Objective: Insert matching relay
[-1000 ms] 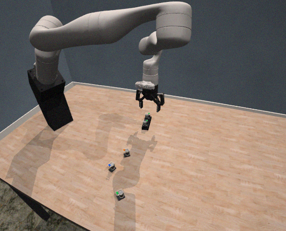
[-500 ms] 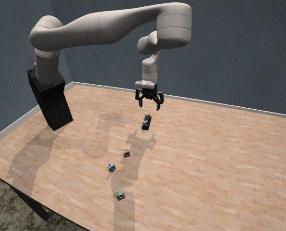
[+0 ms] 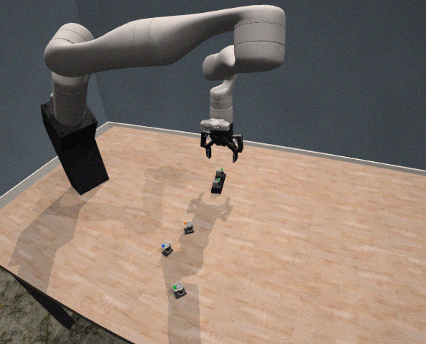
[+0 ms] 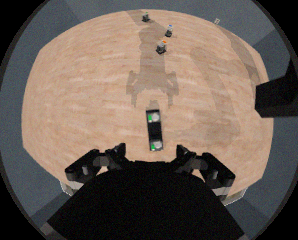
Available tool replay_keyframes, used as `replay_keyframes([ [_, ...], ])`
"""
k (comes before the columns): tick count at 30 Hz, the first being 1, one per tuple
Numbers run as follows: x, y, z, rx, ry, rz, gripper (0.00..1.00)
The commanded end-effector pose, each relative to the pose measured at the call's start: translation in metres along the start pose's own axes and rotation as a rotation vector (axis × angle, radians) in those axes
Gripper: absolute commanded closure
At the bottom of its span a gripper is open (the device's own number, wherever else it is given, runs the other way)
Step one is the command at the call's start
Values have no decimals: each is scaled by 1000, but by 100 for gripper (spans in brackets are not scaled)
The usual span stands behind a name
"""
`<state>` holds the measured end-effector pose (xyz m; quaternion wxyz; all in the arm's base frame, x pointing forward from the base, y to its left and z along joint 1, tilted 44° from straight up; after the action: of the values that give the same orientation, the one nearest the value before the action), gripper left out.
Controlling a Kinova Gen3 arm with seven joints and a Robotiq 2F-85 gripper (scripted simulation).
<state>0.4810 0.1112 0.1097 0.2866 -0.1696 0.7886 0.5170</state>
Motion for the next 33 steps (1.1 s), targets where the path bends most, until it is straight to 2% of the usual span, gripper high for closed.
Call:
replay_keyframes([
  [1, 2, 1, 3, -6, 13, -2, 0],
  [33, 13, 4, 15, -37, 90, -11, 0],
])
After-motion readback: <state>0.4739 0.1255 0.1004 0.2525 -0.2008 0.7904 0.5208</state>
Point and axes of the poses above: the point where the finger pads meet when closed, its own y axis back along the fingers, its own x axis across the jaws, z = x × y, the point moved 6 cm from there along y, back along the fingers, and after that the axes turned 1 degree about -y, right-handed, at the moved point
